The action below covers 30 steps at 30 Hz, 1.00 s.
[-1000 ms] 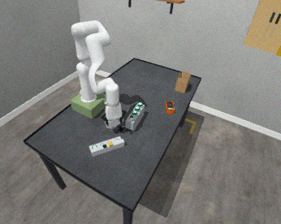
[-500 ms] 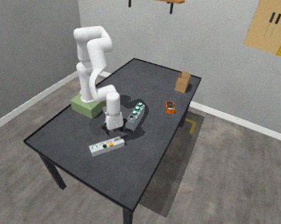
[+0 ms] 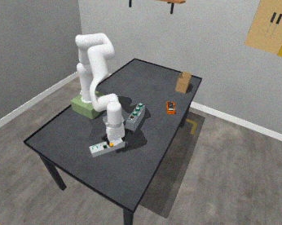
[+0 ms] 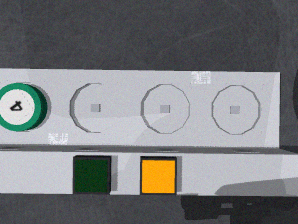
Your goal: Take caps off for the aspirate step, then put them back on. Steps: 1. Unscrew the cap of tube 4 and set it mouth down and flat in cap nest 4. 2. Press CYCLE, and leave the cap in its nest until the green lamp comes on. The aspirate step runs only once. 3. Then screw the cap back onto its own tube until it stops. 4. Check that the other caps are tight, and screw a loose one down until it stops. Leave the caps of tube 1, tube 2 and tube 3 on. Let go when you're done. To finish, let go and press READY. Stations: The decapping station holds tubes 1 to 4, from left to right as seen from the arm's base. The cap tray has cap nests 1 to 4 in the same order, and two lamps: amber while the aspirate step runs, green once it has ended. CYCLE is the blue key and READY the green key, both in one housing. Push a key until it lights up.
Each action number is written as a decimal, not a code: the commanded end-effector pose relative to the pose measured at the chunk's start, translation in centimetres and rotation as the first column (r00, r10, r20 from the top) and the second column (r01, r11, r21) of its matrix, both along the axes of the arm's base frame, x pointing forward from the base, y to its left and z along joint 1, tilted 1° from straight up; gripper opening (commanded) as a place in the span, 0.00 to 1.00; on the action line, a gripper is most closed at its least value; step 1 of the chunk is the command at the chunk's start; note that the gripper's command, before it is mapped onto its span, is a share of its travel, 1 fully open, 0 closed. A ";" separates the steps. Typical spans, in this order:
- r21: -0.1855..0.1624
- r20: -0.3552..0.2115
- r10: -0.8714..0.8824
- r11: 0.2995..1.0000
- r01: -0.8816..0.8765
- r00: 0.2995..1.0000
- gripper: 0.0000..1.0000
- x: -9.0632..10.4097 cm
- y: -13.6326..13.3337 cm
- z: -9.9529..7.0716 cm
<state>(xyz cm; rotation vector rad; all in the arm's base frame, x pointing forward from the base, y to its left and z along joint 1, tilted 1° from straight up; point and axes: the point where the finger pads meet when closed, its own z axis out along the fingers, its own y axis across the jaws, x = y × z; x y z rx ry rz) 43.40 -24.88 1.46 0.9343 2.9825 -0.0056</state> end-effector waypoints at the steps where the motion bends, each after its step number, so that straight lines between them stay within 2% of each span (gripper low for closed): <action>1: 0.011 0.002 0.001 1.000 -0.001 1.000 1.00 2.4 -2.8 -0.1; 30: 0.011 0.002 0.001 1.000 -0.001 1.000 1.00 2.6 -3.0 -0.2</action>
